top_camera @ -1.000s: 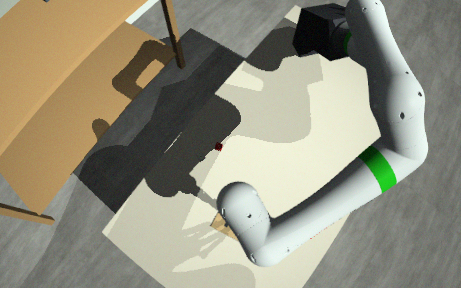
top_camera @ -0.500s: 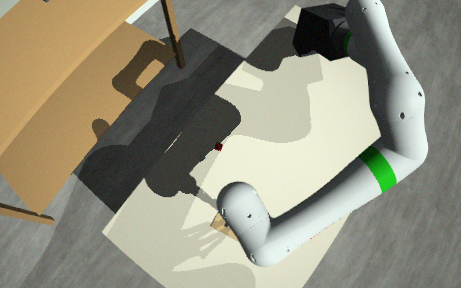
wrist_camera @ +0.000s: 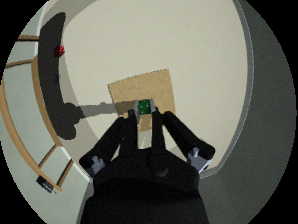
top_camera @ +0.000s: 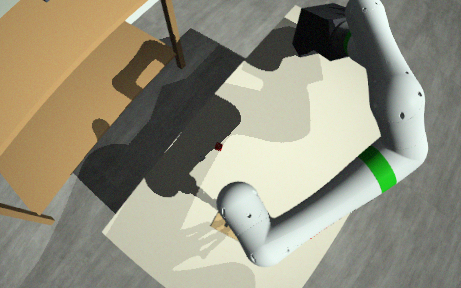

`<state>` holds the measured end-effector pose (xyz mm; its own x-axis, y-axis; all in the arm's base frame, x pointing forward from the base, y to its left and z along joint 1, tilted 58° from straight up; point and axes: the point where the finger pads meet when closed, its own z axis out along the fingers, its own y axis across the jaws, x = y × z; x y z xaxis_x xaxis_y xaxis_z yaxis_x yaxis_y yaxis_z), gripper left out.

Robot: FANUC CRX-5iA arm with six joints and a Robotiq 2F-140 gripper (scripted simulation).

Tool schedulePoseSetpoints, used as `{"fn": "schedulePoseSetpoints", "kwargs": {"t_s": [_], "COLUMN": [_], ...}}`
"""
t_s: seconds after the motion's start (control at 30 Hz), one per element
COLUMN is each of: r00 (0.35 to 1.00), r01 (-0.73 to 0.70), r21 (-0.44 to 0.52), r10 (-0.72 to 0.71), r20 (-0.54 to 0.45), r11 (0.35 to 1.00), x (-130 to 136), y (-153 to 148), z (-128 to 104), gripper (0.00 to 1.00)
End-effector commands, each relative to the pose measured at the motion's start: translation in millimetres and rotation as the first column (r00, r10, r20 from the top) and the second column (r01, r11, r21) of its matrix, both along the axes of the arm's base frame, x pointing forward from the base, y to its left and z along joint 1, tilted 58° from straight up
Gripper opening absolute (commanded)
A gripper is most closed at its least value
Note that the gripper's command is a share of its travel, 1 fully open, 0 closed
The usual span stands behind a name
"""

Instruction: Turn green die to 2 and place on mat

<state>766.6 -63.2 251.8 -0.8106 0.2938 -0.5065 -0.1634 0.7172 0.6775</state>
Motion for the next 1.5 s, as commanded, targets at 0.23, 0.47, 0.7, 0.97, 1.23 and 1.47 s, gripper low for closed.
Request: {"fn": "schedulePoseSetpoints", "kwargs": {"t_s": [0.23,0.47,0.7,0.97,1.23,1.47], "r00": [1.000,1.000,1.000,1.000,1.000,1.000], "r01": [0.000,0.000,0.000,0.000,0.000,0.000], "r21": [0.000,0.000,0.000,0.000,0.000,0.000], "r10": [0.000,0.000,0.000,0.000,0.000,0.000], "r20": [0.000,0.000,0.000,0.000,0.000,0.000], "r11": [1.000,1.000,1.000,1.000,1.000,1.000], "x": [0.0,0.0,0.0,0.0,0.0,-0.4], "y": [-0.3,-0.3,-0.3,-0.3,-0.3,-0.8], "z": [0.2,0.2,0.2,0.2,0.2,0.6], "gripper": [0.21,0.21,0.26,0.30,0.32,0.32]}}
